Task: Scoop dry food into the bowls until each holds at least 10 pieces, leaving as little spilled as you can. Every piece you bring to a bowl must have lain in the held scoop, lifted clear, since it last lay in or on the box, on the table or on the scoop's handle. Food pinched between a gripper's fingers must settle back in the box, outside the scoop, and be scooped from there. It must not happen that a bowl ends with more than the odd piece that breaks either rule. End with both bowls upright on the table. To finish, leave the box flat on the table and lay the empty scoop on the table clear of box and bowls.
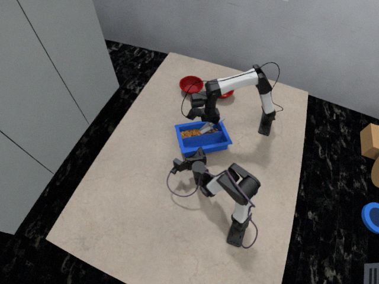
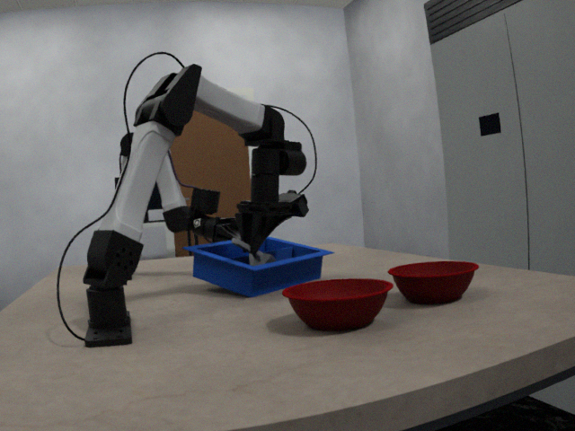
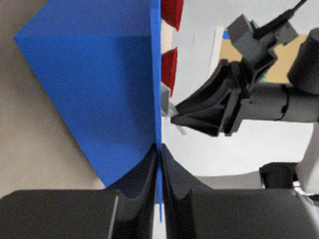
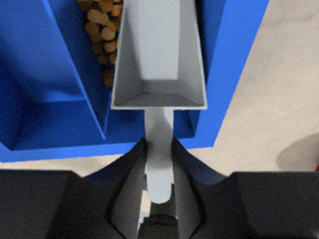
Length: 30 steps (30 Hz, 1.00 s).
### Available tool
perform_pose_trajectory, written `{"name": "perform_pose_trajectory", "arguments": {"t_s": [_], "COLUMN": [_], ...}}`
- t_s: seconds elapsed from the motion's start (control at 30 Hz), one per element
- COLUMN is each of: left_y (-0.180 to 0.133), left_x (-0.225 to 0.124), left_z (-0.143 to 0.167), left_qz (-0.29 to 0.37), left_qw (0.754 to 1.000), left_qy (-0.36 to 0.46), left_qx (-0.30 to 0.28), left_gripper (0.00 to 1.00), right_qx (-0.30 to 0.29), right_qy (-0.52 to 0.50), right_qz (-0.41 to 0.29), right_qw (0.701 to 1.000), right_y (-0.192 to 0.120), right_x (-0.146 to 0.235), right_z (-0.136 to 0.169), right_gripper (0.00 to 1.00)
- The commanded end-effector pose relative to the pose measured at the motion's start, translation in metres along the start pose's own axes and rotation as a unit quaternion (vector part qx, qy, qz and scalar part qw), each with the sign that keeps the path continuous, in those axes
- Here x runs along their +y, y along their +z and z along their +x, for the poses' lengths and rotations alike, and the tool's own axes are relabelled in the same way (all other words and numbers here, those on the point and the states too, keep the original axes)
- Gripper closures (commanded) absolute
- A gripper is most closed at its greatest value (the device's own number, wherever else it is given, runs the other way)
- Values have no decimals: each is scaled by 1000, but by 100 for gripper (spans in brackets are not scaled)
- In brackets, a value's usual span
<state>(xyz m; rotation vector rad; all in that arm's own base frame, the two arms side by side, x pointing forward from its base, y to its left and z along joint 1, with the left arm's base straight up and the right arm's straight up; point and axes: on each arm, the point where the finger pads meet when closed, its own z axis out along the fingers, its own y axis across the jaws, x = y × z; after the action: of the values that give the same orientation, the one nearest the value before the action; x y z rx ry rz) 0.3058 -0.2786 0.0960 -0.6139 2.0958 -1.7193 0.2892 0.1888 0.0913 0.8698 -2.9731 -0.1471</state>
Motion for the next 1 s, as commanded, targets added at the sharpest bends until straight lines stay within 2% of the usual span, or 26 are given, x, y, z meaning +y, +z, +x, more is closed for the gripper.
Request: {"name": "perform_pose_trajectory", "arguments": {"t_s": [0.0,0.2,0.23,0.33,0.5,0.53,0.6,0.67,0.97], "left_y": [3,3,5,6,6,7,8,8,11], "left_x": [-43,-43,-34,-30,-40,-33,-36,-37,-45], "left_z": [-2,-2,-2,-1,-2,-3,-1,-2,-2], "left_qz": [58,58,37,18,32,9,7,1,-18], "left_qw": [997,997,999,999,999,999,999,999,999], "left_qy": [44,44,37,31,39,31,34,34,36], "left_qx": [2,2,-3,-3,-4,-5,-3,-5,-4], "left_gripper": [100,100,100,100,100,100,100,100,100], "right_qx": [-29,-29,8,14,7,5,9,10,3], "right_qy": [1,1,-14,-8,0,-10,-10,-17,-9], "right_qz": [5,5,-44,-64,-43,-47,-40,-71,-80], "right_qw": [1000,1000,999,998,999,999,999,997,997], "right_y": [-12,-12,-3,-4,-3,-7,-3,-4,-7], "right_x": [0,0,0,0,-10,-12,-17,-17,-21], "right_z": [-10,-10,-2,-2,-6,-6,-6,-6,-8], "right_gripper": [100,100,100,100,100,100,100,100,100]}}
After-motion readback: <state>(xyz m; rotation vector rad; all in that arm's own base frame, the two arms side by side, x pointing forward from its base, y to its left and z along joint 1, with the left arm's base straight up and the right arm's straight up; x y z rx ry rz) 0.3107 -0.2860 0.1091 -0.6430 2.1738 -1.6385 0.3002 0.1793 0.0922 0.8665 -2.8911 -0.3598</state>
